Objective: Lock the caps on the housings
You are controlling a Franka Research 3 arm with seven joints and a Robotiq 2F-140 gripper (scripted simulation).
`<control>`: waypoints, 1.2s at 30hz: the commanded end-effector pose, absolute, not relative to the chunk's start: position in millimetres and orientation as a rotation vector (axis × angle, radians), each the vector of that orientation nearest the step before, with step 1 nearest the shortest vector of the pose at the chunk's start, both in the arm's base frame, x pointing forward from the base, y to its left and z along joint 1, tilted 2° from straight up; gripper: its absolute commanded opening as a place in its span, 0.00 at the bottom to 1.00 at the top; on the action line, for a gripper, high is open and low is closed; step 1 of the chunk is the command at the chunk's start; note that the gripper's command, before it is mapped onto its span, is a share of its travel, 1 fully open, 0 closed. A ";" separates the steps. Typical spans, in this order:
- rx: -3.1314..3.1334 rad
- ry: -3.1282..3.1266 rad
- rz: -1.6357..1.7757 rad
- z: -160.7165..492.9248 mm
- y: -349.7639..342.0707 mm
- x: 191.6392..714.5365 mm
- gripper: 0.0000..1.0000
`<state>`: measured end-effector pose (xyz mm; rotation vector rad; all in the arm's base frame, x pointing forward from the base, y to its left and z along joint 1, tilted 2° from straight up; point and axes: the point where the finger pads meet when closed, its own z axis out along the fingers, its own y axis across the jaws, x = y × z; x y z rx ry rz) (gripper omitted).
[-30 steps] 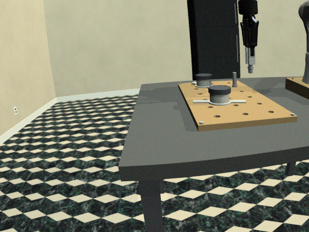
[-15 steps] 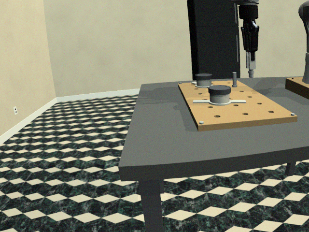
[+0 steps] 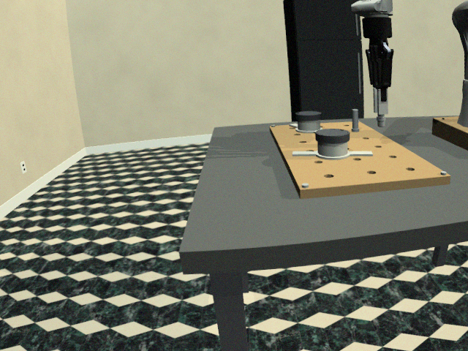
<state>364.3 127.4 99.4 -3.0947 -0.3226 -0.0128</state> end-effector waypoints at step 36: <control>-3.093 -0.309 -0.041 54.4 130.6 371.1 0.10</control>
